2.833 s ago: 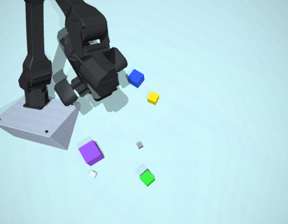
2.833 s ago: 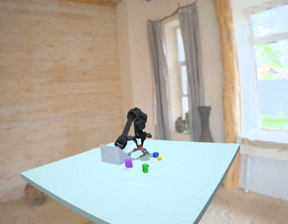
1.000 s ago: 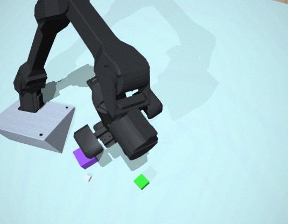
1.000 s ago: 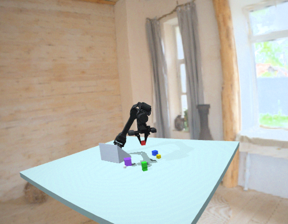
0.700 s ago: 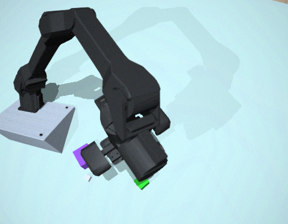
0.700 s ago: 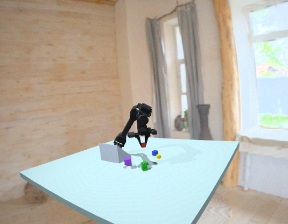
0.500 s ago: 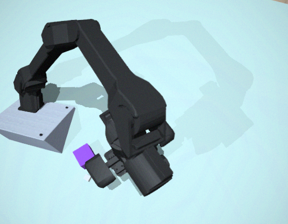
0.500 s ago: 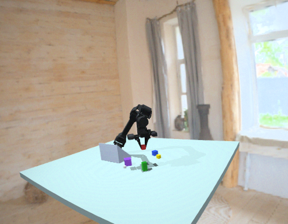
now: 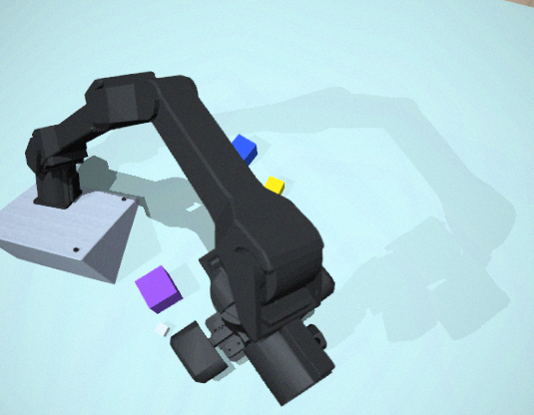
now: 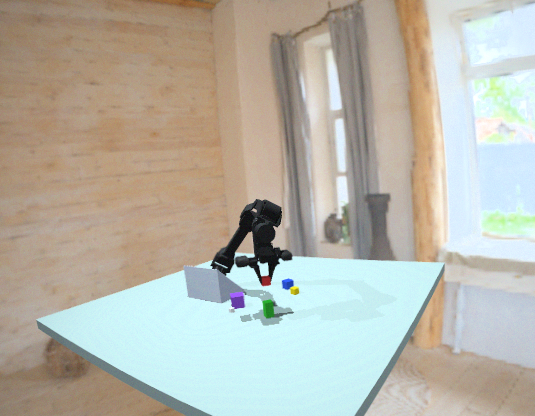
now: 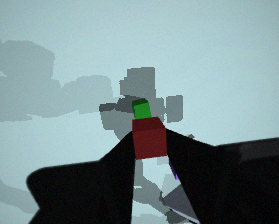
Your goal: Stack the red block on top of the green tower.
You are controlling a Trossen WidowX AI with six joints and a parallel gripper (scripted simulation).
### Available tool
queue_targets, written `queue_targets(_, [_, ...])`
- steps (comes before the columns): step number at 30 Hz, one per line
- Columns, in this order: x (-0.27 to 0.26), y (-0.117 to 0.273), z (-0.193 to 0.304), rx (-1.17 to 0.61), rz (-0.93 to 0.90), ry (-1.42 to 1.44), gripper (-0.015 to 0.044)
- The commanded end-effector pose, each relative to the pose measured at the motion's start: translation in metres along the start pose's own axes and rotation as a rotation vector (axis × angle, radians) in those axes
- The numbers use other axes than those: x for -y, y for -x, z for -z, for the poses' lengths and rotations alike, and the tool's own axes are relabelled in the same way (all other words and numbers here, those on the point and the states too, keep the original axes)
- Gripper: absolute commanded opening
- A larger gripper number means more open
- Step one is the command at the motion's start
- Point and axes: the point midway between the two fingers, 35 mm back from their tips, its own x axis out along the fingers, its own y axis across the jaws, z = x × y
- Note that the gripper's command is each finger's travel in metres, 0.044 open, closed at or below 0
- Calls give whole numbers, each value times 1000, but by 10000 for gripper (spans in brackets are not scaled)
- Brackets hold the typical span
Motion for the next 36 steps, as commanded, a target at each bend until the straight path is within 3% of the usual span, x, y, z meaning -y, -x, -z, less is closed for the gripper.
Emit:
queue_targets(1, [-1, -8, -1, 0, -4, 2, 0])
queue_targets(21, [0, -59, -2, 0, -6, 3, 0])
queue_targets(36, [0, -54, -2, 0, -6, 3, 0])
